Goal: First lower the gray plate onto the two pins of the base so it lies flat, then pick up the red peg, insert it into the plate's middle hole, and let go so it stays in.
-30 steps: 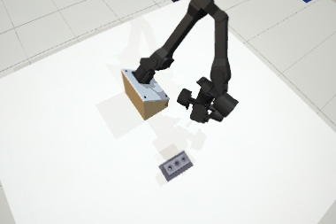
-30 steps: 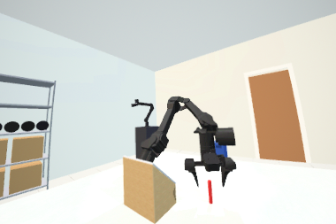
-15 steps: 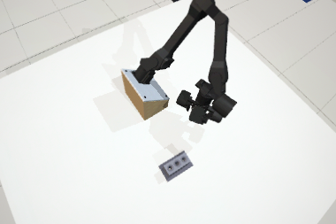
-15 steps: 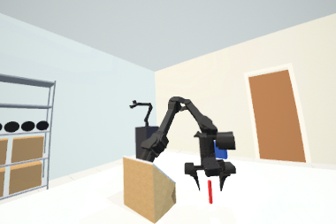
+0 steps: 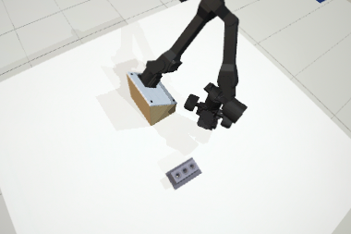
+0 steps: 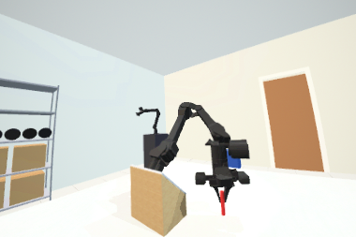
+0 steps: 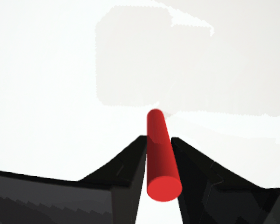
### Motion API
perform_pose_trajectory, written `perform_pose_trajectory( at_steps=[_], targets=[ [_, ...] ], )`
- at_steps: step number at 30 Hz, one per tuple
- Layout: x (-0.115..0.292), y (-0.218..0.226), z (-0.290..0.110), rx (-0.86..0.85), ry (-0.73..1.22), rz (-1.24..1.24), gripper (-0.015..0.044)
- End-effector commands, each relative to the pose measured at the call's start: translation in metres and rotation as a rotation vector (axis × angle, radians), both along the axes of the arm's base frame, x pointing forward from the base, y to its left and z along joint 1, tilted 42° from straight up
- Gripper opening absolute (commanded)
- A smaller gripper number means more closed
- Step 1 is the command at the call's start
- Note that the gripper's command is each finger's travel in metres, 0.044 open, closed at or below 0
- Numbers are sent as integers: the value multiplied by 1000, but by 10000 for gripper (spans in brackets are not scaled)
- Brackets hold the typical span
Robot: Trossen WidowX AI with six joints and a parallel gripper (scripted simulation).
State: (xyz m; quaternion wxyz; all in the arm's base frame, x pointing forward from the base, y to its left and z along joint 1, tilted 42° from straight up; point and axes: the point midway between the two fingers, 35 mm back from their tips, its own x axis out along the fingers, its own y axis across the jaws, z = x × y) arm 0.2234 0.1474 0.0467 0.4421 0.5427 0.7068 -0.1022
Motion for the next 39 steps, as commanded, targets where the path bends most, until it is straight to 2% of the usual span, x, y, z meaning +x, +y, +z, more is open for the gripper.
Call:
perform_pose_trajectory(
  at_steps=[1,10,35,39],
  targets=[
    [0,0,-1,-5,3,-5,0],
    [2,-6,4,-8,3,-6,0],
    [10,-61,57,-16,3,-5,0],
    [14,-56,47,-14,11,-7,0]
  ],
)
